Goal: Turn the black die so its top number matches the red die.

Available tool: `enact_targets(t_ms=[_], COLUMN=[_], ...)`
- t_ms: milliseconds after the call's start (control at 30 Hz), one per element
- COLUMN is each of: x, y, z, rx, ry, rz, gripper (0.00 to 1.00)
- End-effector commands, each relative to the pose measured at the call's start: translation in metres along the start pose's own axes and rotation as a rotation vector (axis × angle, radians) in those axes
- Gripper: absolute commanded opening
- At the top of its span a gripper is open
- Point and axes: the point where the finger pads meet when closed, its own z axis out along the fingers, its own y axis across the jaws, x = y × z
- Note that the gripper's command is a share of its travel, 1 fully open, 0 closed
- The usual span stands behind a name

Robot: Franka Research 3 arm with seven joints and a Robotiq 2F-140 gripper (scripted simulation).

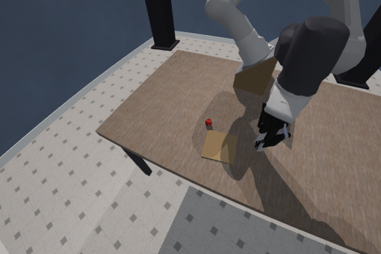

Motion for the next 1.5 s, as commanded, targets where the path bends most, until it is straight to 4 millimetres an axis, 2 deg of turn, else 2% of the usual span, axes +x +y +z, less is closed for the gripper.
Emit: enact_targets(t_ms=[0, 267, 367, 500, 567, 1033, 1133, 1167, 1467], x=[0.0, 0.0, 0.021, 0.031, 0.031, 0.069, 0.071, 0.077, 0.096], y=[0.008, 0.009, 0.015, 0.019, 0.019, 0.036, 0.036, 0.04, 0.05], z=[0.001, 0.001, 0.002, 0.003, 0.003, 0.005, 0.005, 0.005, 0.006], rx=[-0.026, -0.026, -0.026, -0.026, -0.026, -0.024, -0.024, -0.024, -0.024], ry=[-0.003, -0.003, 0.005, 0.008, 0.008, 0.015, 0.015, 0.016, 0.015], rz=[0.013, 0.017, 0.193, 0.287, 0.287, 0.639, 0.65, 0.715, 0.912], gripper=[0.13, 0.13, 0.13, 0.13, 0.13, 0.13, 0.13, 0.13, 0.13])
